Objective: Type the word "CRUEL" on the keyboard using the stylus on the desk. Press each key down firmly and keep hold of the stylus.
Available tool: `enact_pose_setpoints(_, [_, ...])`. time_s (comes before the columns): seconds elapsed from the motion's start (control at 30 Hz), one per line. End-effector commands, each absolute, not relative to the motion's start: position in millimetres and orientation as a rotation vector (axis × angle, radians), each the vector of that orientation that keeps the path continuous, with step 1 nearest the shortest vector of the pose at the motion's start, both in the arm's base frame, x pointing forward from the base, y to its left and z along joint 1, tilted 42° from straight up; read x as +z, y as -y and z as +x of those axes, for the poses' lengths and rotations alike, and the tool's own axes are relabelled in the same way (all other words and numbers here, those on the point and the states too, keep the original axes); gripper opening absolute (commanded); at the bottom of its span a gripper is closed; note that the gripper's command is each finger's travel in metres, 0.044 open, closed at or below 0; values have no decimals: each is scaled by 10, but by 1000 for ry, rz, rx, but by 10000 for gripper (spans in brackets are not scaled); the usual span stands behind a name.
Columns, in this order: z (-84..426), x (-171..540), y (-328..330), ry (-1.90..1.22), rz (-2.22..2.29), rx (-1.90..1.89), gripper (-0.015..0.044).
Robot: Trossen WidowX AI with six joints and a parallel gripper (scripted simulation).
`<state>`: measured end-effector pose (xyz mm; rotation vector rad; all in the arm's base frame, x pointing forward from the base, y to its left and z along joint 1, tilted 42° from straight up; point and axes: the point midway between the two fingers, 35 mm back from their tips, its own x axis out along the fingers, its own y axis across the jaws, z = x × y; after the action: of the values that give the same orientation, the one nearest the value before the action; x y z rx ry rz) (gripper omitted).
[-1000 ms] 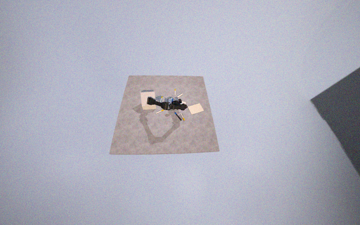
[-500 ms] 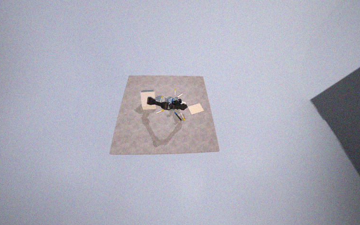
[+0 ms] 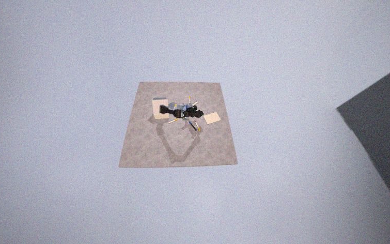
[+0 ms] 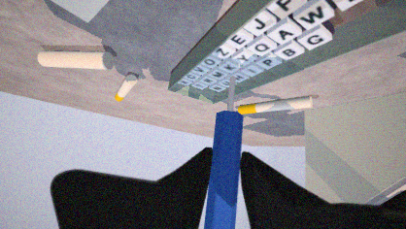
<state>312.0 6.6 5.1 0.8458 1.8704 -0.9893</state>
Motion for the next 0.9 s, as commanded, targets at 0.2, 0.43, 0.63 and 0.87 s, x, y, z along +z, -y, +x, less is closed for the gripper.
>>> enact_pose_setpoints(0.2, [3057,279,166,-1869,848,-993,0])
enact_pose_setpoints(0.43, [2952,534,414,-1869,853,-998,0])
enact_pose_setpoints(0.63, [2955,502,442,-1869,852,-998,0])
enact_pose_setpoints(0.87, [2960,379,547,-1869,852,-999,0])
